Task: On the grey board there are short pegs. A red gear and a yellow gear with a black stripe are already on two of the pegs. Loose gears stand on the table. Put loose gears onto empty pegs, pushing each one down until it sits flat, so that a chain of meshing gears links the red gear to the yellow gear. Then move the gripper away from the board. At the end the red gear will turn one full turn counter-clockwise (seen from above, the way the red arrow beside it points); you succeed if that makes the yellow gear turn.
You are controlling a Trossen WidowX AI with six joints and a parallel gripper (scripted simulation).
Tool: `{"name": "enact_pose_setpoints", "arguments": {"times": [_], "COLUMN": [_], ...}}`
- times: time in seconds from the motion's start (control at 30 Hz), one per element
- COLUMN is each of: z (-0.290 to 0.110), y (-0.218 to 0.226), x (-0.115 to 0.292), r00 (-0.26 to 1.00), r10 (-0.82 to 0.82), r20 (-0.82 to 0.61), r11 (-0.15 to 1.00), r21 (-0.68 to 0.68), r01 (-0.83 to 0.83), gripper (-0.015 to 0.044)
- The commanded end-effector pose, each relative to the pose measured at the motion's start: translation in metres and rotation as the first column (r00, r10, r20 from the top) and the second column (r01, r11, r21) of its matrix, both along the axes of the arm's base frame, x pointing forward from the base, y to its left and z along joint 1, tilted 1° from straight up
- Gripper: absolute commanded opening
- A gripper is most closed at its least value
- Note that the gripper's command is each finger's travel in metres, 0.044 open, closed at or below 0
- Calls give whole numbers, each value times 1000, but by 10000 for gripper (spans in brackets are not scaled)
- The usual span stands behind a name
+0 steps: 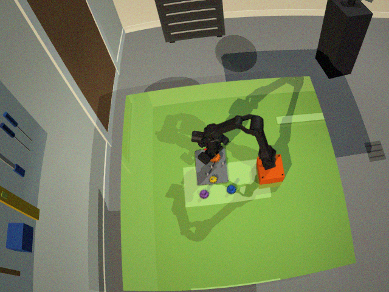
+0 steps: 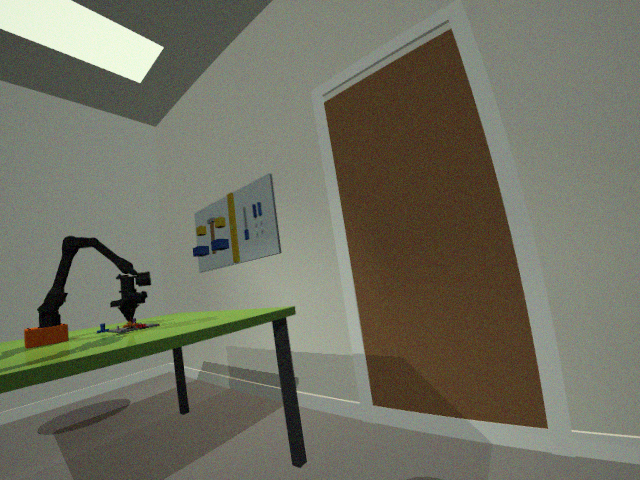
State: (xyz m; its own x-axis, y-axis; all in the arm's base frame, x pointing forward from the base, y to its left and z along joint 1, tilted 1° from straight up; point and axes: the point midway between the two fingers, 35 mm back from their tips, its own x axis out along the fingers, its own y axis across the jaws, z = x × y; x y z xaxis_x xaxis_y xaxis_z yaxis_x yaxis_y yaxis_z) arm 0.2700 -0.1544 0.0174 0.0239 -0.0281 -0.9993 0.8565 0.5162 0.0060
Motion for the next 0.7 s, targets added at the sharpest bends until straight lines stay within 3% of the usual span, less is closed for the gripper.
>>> {"name": "enact_pose_setpoints", "arguments": {"times": [0.0,0.27,0.6,0.67], "z": [-1,-3,-6,-6], "y": [1,-1,0,0], "x": [0,0,1,1], "r00": [998,989,999,999], "r10": [67,147,49,39], "r20": [0,-2,1,1], "r11": [998,989,999,999], "r21": [0,-2,0,1], "r01": [-67,-147,-49,-39], "gripper": [0,0,0,52]}}
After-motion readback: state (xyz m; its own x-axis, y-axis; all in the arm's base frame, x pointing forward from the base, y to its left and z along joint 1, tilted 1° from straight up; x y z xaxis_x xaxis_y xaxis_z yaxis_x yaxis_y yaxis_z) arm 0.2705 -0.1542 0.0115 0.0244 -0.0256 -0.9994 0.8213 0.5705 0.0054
